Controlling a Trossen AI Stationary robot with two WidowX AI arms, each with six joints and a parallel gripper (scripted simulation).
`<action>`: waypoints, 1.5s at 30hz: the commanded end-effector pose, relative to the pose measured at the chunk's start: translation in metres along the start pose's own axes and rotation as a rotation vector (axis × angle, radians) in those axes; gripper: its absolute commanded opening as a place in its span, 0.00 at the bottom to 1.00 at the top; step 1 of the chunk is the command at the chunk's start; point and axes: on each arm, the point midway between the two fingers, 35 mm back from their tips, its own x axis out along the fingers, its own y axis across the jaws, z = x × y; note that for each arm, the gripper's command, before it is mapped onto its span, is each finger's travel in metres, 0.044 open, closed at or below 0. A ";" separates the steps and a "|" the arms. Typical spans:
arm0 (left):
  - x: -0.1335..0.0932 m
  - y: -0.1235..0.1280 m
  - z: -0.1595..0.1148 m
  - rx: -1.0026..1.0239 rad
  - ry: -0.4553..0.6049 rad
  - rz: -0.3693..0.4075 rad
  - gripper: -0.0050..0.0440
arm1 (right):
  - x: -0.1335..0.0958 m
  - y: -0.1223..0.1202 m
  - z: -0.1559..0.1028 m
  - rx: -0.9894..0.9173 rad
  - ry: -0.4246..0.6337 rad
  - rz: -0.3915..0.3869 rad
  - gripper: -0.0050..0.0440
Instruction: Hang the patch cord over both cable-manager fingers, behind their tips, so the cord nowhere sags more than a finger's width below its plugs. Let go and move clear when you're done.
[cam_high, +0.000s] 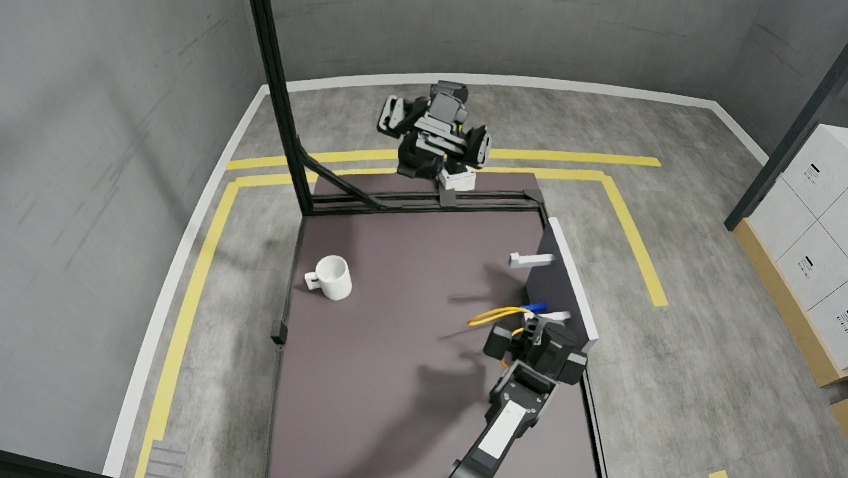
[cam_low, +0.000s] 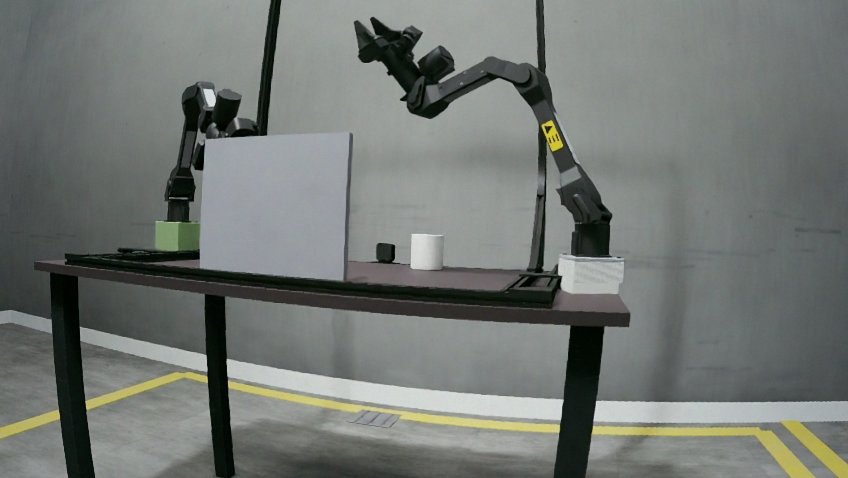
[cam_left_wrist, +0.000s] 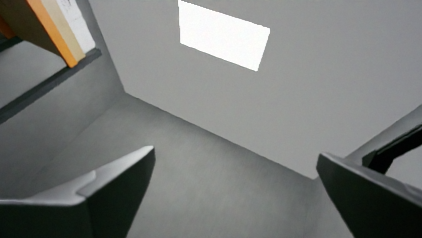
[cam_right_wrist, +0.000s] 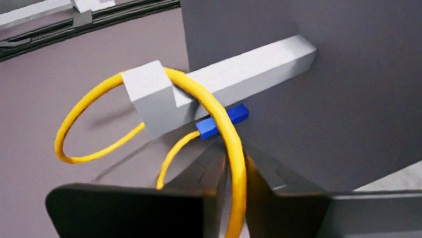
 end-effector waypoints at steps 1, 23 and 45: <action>-0.014 0.014 -0.025 0.045 0.061 0.000 1.00 | -0.006 -0.001 0.011 -0.006 -0.026 -0.003 0.15; -0.090 0.081 -0.111 0.229 0.336 0.027 1.00 | -0.006 -0.001 0.011 -0.006 -0.026 -0.003 0.15; -0.192 0.161 -0.163 0.418 0.634 0.073 1.00 | -0.006 -0.001 0.011 -0.006 -0.026 -0.003 0.15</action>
